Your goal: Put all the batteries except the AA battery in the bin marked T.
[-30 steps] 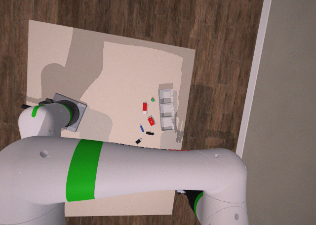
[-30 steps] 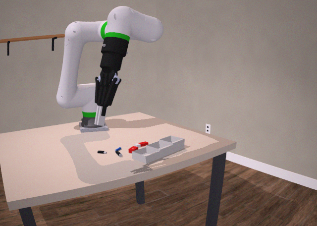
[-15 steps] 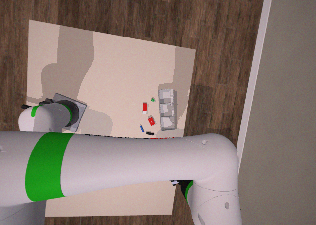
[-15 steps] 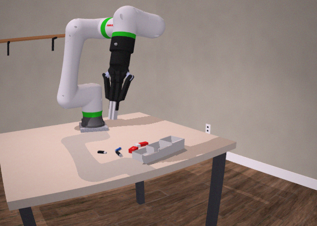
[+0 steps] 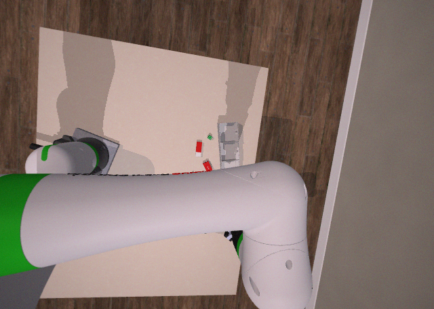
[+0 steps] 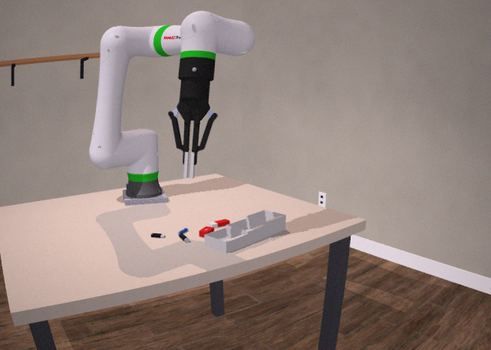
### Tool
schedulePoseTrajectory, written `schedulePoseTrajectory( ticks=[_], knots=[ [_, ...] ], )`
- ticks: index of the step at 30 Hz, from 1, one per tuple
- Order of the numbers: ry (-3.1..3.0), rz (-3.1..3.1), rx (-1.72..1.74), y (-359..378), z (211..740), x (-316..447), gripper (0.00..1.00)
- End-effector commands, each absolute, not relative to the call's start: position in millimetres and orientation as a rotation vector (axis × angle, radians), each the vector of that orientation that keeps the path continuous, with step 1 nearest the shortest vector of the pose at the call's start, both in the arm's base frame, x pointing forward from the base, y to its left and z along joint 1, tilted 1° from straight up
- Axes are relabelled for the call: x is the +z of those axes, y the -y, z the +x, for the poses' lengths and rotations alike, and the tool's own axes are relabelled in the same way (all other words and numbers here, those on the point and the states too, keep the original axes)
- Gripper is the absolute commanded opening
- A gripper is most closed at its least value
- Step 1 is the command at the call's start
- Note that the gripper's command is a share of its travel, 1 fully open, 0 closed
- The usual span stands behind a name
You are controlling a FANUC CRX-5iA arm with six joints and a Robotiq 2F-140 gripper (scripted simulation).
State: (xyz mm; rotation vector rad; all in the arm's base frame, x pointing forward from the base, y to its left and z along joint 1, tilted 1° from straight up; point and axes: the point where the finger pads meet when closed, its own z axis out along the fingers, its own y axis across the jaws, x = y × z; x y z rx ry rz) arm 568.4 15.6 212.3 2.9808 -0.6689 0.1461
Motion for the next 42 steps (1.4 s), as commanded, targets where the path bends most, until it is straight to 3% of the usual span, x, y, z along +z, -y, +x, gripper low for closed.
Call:
schedulePoseTrajectory(
  ticks=[1, 22, 33, 42],
  knots=[
    [0.518, 3.026, 0.123, -30.1, 549.6, 212.1, 0.05],
    [-0.308, 3.138, 0.004, -87.2, 451.0, 202.3, 0.05],
    [-0.308, 3.138, 0.004, -87.2, 451.0, 202.3, 0.05],
    [-0.795, 3.047, 0.008, -93.8, 507.6, 153.6, 0.05]
  ],
)
